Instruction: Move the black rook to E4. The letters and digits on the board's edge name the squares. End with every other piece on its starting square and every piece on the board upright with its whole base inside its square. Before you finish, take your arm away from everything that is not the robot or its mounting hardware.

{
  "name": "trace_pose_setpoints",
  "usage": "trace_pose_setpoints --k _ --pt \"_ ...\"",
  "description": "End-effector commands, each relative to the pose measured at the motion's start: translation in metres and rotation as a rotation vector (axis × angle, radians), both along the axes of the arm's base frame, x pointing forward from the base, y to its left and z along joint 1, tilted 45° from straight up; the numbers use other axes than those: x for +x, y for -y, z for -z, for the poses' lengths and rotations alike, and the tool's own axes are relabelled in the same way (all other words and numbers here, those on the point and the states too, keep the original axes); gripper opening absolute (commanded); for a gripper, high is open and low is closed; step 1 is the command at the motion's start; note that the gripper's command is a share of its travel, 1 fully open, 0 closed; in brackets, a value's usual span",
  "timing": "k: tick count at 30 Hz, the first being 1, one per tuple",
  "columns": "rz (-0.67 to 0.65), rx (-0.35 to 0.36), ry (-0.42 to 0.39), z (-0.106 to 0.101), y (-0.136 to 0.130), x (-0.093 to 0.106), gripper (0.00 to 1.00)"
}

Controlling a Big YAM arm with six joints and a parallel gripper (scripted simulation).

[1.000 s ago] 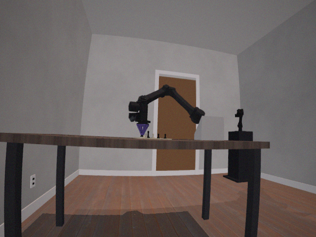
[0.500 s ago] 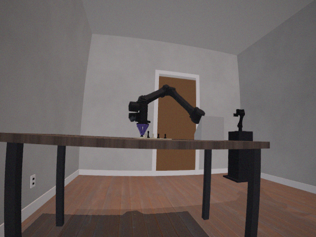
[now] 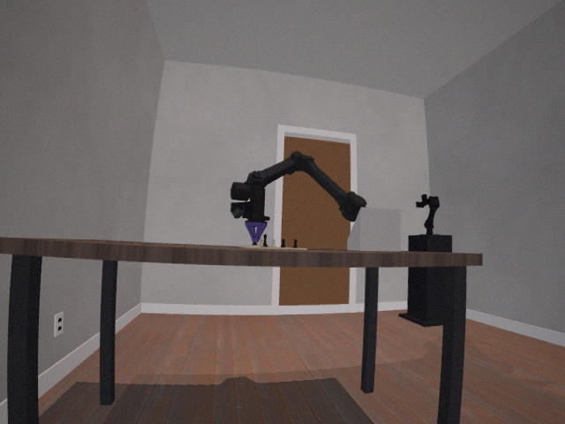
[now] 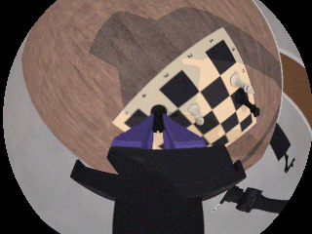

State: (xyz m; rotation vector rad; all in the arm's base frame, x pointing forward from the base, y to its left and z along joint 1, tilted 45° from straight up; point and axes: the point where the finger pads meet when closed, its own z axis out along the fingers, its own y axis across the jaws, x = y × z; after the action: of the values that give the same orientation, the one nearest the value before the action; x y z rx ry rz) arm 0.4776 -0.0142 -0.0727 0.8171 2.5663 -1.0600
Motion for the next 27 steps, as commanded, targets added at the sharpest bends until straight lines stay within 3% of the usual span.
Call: trace_pose_setpoints --k 1,27 --pt "-0.019 0.001 0.018 -0.0096 -0.0049 0.0029 0.0" --pt "0.001 -0.002 0.012 -0.009 0.0035 0.0023 0.0"
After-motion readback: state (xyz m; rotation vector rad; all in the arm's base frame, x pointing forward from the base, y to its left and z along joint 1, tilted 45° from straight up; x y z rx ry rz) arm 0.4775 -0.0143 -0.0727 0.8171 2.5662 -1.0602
